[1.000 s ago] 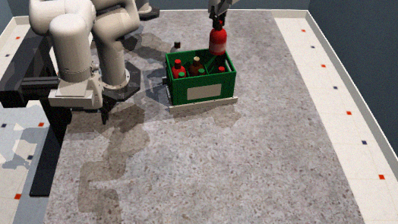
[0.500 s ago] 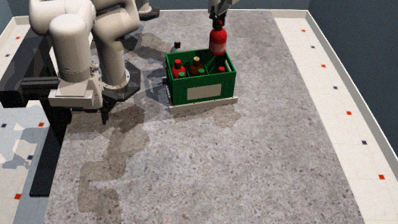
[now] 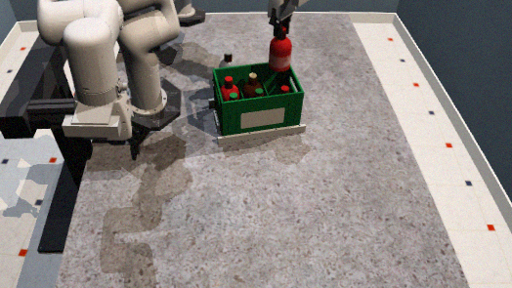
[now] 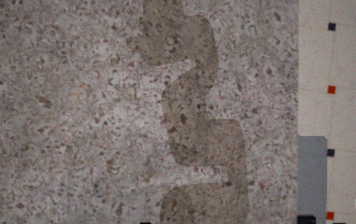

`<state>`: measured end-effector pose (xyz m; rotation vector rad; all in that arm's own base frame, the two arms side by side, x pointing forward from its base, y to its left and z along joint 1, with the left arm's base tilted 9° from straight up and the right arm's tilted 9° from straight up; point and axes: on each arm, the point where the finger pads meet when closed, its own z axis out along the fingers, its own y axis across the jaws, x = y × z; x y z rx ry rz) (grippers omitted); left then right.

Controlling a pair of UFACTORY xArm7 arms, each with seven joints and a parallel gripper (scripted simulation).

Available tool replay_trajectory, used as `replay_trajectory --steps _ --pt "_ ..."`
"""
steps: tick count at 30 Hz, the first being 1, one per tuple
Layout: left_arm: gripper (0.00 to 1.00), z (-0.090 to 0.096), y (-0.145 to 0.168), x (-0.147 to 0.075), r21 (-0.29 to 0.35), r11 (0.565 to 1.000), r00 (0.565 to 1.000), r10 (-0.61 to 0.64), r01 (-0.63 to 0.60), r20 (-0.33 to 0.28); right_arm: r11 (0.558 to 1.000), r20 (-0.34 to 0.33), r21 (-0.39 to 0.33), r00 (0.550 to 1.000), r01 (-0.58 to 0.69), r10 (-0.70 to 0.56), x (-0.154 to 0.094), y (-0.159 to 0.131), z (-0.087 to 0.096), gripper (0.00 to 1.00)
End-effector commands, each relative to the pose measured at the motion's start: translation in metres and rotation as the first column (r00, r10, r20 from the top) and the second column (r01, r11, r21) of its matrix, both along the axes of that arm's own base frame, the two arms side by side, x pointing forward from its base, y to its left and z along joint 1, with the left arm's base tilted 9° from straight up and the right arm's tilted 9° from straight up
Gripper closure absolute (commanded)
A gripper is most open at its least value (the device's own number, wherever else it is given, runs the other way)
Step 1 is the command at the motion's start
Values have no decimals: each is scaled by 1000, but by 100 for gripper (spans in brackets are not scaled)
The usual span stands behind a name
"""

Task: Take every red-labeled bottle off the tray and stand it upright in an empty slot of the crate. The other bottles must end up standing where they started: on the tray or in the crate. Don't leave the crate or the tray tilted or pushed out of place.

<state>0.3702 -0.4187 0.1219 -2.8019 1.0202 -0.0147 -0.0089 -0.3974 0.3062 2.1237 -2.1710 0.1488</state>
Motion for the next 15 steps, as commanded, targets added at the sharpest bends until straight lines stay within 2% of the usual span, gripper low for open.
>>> replay_trajectory --steps 1,15 --pt "100 2 -1 0 -4 1000 1000 -1 1 3 1000 1 -4 1000 0 0 0 -1 2 0" --pt "100 -11 0 1 -4 1000 1000 -1 1 3 1000 1 -4 1000 0 0 0 -1 2 0"
